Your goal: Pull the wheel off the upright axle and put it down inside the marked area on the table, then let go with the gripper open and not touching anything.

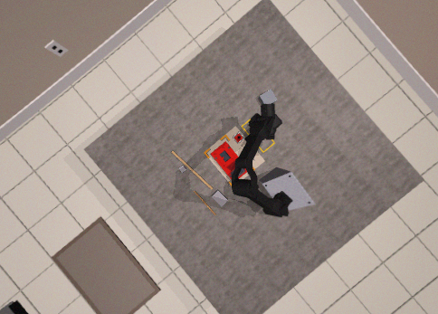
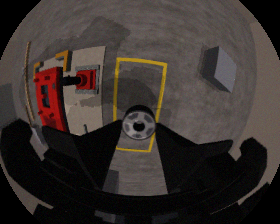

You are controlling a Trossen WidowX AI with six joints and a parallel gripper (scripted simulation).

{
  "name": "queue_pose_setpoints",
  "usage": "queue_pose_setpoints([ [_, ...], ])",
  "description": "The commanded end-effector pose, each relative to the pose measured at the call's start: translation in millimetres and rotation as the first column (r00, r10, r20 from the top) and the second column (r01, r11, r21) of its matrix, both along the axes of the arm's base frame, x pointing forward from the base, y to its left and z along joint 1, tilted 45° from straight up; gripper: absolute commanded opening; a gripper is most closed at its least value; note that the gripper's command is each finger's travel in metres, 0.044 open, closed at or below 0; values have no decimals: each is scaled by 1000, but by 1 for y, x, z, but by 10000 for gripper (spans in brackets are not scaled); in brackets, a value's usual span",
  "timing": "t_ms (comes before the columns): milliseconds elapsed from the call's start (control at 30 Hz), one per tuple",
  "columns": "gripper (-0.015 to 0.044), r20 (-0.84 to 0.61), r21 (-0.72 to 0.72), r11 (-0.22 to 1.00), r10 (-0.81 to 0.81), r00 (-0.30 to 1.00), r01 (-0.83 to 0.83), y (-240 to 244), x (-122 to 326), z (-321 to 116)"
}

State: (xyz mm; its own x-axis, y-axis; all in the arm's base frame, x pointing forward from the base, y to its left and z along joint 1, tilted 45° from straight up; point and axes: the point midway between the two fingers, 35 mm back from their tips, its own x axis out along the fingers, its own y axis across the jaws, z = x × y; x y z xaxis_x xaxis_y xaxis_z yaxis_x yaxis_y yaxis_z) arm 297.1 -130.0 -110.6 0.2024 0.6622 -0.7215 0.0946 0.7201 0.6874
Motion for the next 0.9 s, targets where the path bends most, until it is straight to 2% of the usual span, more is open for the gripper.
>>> queue_pose_setpoints([
  [0,0,-11,16,1000,-4,1000,4,20,1,-17],
  [200,0,-10,20,1000,-3,1000,3,37,4,-32],
  [567,289,-9,12,1000,8,1000,-8,30,4,-27],
  [867,300,-11,16,1000,-3,1000,3,-10,-8,14],
])
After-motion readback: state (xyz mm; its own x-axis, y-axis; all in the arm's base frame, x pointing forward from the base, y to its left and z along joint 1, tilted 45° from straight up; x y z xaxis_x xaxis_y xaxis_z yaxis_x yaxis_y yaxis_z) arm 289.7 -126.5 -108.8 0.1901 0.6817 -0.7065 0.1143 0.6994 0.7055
